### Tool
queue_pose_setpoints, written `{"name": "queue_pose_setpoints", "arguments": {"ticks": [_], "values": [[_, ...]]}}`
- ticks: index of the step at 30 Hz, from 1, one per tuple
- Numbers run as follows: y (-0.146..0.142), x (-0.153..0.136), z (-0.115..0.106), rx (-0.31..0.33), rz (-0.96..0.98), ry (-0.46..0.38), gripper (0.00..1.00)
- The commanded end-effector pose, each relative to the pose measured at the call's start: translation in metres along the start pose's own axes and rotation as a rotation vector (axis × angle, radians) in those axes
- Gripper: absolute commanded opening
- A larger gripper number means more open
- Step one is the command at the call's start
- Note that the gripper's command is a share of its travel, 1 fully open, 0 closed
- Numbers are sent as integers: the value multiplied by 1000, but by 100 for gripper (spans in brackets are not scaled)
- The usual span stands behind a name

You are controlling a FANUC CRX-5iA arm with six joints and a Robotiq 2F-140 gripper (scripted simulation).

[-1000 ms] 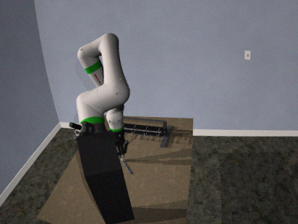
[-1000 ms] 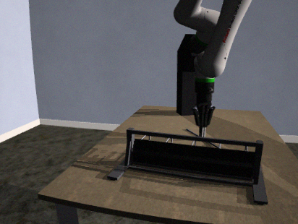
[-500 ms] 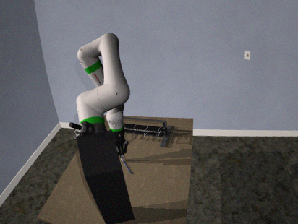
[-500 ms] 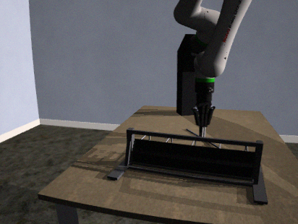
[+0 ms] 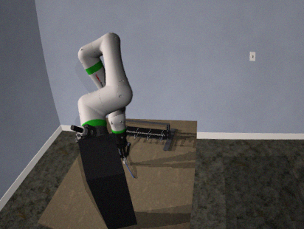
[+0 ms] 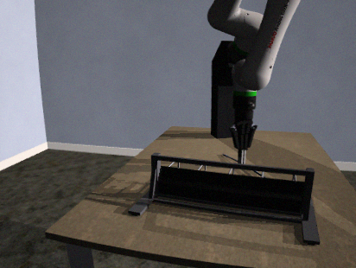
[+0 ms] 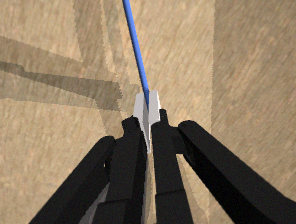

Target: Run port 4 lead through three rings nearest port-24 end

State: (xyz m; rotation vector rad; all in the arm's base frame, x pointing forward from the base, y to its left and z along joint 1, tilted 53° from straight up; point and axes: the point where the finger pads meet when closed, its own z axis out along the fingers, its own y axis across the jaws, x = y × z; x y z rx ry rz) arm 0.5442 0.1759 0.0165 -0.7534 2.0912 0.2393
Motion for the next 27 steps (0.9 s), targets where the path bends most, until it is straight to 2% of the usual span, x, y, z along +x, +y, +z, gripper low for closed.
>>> {"name": "queue_pose_setpoints", "arguments": {"ticks": [1,27], "values": [[0,0,-3,0,0,0,0],[0,0,-28,0,0,0,0]]}}
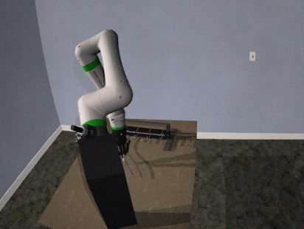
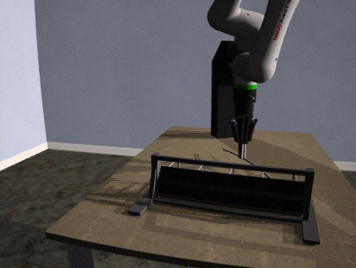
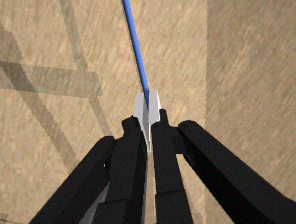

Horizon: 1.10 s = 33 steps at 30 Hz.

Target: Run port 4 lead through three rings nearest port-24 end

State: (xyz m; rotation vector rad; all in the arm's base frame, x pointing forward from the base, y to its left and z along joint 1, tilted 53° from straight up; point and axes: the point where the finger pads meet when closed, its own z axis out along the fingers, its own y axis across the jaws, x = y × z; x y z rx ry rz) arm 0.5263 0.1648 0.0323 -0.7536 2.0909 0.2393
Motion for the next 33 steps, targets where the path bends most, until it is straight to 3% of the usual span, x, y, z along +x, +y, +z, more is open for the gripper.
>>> {"name": "queue_pose_setpoints", "arguments": {"ticks": [1,17,21,23,24,33], "values": [[0,0,-2,0,0,0,0],[-3,-1,-6,0,-9,-1,0],[-43,-15,-24,0,-133,-1,0],[-43,-15,-24,0,-133,-1,0],[-61,-21,-33,1,-188,2,0],[-126,-45,-61,0,-388,-1,0]]}}
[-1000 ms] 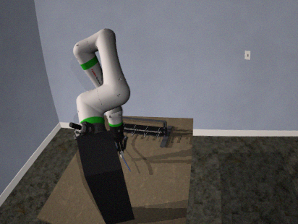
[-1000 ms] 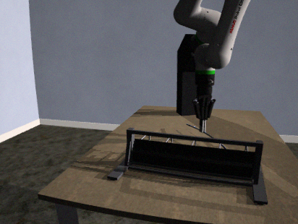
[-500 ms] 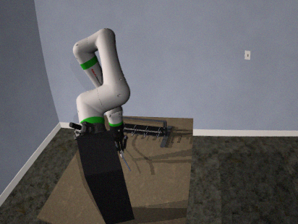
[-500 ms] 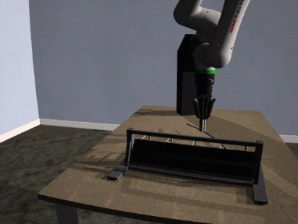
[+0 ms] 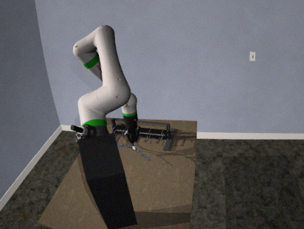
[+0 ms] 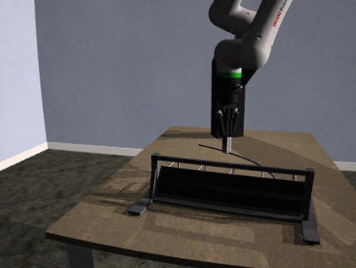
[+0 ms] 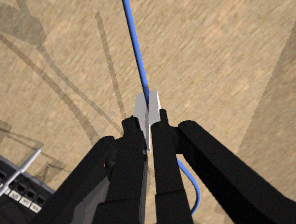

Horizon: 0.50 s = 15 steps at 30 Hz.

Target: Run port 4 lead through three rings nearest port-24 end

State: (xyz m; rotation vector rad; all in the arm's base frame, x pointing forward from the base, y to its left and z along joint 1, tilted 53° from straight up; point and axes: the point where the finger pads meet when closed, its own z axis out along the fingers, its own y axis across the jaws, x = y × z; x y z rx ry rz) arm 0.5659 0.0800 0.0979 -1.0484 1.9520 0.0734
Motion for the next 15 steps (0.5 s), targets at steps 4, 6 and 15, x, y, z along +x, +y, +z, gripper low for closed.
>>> {"name": "queue_pose_setpoints", "arguments": {"ticks": [4,6,15], "values": [[-63,-5,-27,0,-187,-4,0],[-71,-5,-30,0,-212,-4,0],[-148,-6,-66,0,-439,0,0]]}}
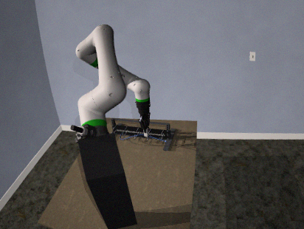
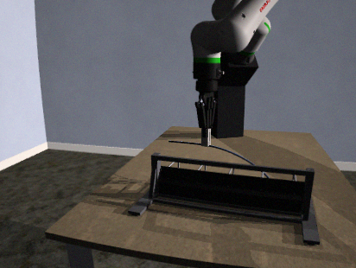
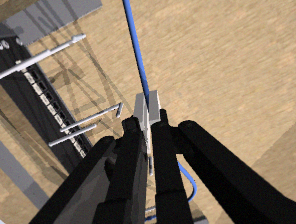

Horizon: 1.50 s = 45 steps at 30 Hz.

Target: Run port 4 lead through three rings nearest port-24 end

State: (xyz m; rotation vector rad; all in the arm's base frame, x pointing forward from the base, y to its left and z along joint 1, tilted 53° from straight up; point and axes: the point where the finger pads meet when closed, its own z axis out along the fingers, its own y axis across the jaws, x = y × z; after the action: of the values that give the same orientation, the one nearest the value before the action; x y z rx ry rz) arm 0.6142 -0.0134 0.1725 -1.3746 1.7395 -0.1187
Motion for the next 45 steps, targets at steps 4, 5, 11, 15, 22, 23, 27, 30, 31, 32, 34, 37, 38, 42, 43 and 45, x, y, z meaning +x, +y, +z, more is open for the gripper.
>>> {"name": "queue_pose_setpoints", "arguments": {"ticks": [4,5,11,15,22,23,27,30,31,32,34,37,38,42,43,45], "values": [[-59,20,-28,1,-181,1,0],[-66,22,-31,1,-204,1,0],[-70,24,-33,1,-216,1,0],[-70,24,-33,1,-216,1,0],[-70,24,-33,1,-216,1,0],[-70,24,-33,1,-216,1,0],[-70,24,-33,1,-216,1,0],[-70,24,-33,1,-216,1,0],[-70,24,-33,1,-216,1,0],[-70,24,-33,1,-216,1,0],[-70,24,-33,1,-216,1,0],[-70,24,-33,1,-216,1,0],[-70,24,-33,1,-216,1,0],[-70,24,-33,1,-216,1,0],[-70,24,-33,1,-216,1,0],[-70,24,-33,1,-216,1,0]]}}
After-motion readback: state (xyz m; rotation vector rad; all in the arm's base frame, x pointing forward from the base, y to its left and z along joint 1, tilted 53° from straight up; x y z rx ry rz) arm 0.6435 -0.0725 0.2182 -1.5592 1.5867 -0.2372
